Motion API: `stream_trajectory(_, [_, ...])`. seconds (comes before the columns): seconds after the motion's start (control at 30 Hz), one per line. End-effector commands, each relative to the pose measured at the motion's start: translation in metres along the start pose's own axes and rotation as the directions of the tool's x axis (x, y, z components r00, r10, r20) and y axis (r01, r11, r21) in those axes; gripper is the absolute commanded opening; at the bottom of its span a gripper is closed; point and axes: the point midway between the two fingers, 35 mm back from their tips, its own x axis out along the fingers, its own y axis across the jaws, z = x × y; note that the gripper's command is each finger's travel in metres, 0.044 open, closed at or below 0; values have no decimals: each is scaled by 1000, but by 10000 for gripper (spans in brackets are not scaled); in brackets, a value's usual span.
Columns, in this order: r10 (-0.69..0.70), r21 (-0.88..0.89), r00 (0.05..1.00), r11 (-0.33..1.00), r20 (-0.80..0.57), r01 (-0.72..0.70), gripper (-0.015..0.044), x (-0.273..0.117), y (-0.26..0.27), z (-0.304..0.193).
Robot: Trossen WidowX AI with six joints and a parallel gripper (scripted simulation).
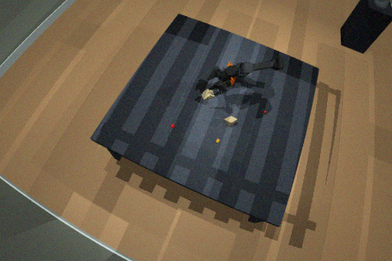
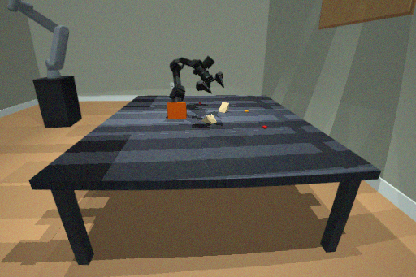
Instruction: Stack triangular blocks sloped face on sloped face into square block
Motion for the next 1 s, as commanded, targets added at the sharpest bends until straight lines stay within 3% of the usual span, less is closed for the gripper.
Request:
stream_trajectory(0.0, [68,-246,977,969,202,-16,440,-4,49,59])
stream_trajectory(0.17, [97,-396,934,917,345,51,440,-12,80,103])
stream_trajectory(0.5, [98,-401,932,914,350,55,440,-11,81,105])
stream_trajectory(0.97, [100,-404,932,913,348,53,440,52,84,121])
